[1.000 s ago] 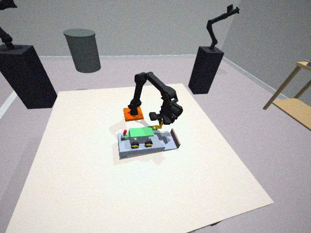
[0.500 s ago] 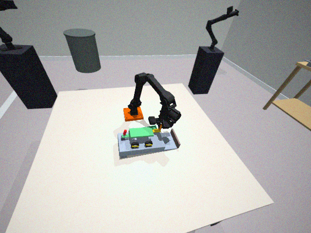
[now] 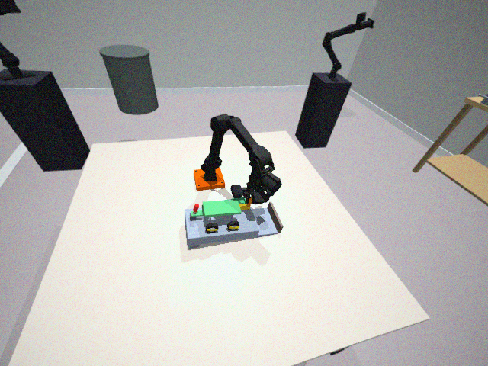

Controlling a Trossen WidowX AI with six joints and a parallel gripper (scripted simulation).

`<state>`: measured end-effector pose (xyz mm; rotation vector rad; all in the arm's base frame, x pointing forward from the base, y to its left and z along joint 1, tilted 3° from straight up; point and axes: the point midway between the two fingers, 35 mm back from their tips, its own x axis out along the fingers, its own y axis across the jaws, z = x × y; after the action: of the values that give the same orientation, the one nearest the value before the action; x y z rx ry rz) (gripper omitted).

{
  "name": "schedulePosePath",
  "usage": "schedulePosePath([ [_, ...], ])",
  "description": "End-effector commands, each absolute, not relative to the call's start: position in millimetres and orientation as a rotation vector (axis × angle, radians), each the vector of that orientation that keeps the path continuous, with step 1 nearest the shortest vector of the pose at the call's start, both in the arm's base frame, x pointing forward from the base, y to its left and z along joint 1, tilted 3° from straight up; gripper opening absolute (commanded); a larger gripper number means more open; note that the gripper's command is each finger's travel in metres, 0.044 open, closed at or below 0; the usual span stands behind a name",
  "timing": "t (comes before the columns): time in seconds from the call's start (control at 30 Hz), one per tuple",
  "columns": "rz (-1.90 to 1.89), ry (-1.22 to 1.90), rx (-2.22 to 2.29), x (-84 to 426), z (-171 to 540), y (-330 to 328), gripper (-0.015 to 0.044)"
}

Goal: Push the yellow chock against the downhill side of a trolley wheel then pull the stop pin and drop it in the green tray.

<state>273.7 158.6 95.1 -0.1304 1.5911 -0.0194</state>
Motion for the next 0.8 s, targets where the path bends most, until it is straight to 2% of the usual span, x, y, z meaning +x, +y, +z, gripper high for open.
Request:
schedulePosePath([
  [0.0, -0.022, 1.590, -0.140, 273.7, 95.6, 153.6, 0.0000],
  [0.77, -0.023, 1.590, -0.141, 278.7, 99.6, 133.8, 0.0000],
])
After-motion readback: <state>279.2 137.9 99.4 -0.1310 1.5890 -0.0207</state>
